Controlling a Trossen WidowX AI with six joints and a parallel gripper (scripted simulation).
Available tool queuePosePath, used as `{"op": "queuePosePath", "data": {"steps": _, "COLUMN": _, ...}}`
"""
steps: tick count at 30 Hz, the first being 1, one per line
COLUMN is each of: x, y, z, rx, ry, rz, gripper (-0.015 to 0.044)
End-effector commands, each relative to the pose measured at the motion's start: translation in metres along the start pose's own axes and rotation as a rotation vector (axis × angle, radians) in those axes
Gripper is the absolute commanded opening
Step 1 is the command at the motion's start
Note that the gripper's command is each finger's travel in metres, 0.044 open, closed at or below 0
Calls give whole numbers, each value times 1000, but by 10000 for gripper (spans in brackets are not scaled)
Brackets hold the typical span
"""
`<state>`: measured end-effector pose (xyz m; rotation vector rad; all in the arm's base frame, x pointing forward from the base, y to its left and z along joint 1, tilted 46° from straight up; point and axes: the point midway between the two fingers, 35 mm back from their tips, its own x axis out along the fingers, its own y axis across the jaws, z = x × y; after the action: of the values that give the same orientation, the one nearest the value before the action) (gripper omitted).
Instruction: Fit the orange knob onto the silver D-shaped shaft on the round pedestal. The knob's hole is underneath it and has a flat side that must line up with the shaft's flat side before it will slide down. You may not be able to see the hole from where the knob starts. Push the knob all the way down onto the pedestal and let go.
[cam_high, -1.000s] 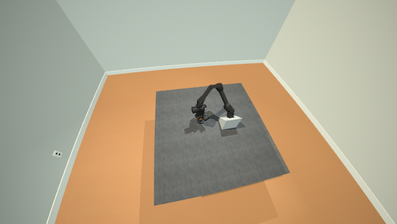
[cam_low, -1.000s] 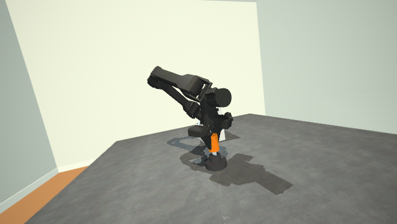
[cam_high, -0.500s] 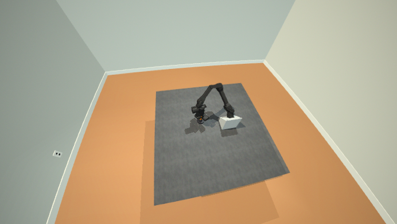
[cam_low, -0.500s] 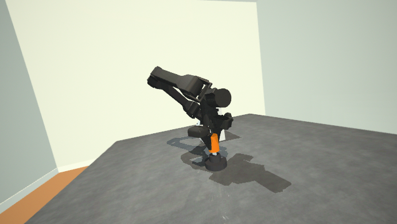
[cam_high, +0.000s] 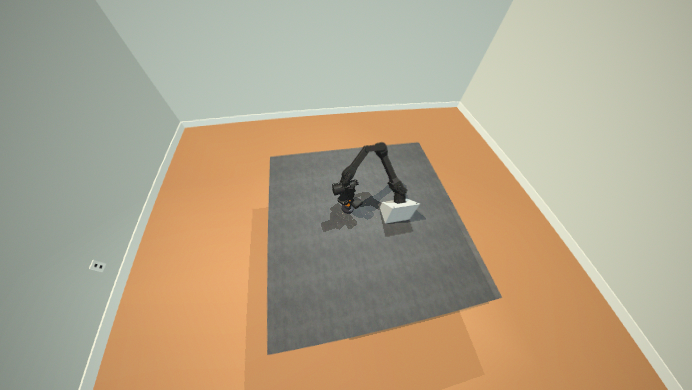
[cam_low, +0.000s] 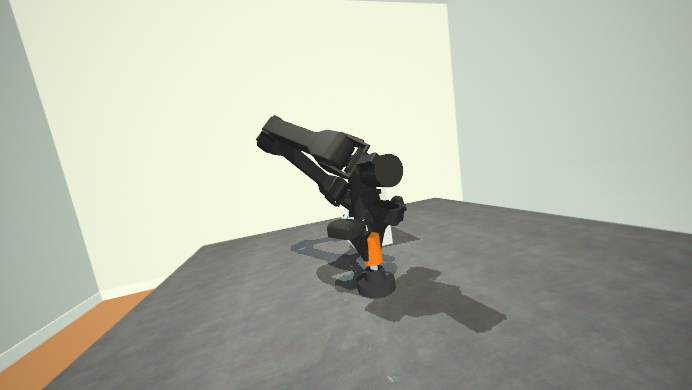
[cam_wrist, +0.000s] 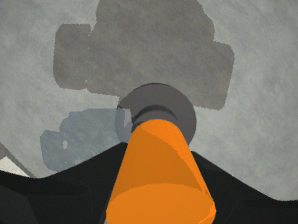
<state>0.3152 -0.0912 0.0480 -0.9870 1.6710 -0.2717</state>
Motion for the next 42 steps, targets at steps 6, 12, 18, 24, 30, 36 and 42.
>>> {"op": "queuePosePath", "data": {"steps": 6, "x": -5, "y": -1, "z": -1, "rx": 15, "ry": 0, "rz": 0, "gripper": 0}}
{"op": "queuePosePath", "data": {"steps": 12, "x": -5, "y": -3, "z": 0, "rx": 204, "ry": 0, "rz": 0, "gripper": 0}}
{"op": "queuePosePath", "data": {"steps": 18, "x": -3, "y": -3, "z": 1, "rx": 215, "ry": 0, "rz": 0, "gripper": 0}}
{"op": "queuePosePath", "data": {"steps": 24, "x": -1, "y": -2, "z": 1, "rx": 215, "ry": 0, "rz": 0, "gripper": 0}}
{"op": "queuePosePath", "data": {"steps": 30, "x": -2, "y": 1, "z": 0, "rx": 215, "ry": 0, "rz": 0, "gripper": 0}}
{"op": "queuePosePath", "data": {"steps": 36, "x": 0, "y": 0, "z": 0, "rx": 215, "ry": 0, "rz": 0, "gripper": 0}}
{"op": "queuePosePath", "data": {"steps": 42, "x": 0, "y": -1, "z": 0, "rx": 215, "ry": 0, "rz": 0, "gripper": 0}}
